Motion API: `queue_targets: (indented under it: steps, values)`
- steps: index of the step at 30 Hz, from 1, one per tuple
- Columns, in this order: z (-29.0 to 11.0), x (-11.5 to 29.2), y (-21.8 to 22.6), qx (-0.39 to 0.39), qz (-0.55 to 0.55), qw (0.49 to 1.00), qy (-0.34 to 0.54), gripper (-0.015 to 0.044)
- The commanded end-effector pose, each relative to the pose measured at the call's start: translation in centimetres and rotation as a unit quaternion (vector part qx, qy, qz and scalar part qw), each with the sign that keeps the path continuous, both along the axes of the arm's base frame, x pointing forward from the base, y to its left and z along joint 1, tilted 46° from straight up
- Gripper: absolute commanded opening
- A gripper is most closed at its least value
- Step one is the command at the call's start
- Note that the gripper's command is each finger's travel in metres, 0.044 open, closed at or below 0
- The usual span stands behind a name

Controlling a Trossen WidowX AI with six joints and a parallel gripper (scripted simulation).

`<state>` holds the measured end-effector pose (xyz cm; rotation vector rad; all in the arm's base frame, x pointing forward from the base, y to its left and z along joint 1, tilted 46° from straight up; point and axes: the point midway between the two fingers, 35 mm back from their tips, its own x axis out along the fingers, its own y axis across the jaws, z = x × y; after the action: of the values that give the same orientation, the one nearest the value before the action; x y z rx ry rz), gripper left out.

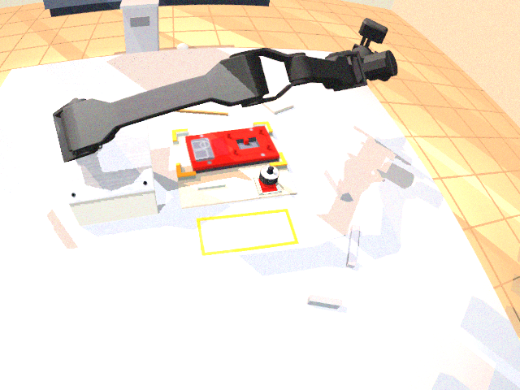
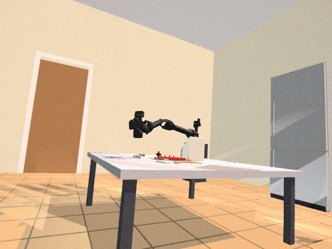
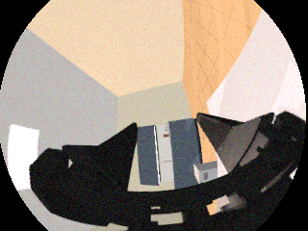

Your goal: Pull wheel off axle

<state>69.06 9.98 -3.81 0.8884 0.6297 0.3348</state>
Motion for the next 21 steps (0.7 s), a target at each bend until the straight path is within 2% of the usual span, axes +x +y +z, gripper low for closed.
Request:
queue_targets:
  steps: [1,4,13,21]
  values:
    - [0.0,0.0,-0.1,-0.002,-0.002,1.000,0.002,0.0374]
    - [-0.4,-0.6,-1.3,-0.037,-0.032,0.998,0.033,0.0300]
    - [-1.5,-5.5,-6.3,-0.194,-0.116,0.961,0.158,0.0300]
    - [-1.0,-12.8,-10.7,-0.346,-0.142,0.889,0.267,0.0300]
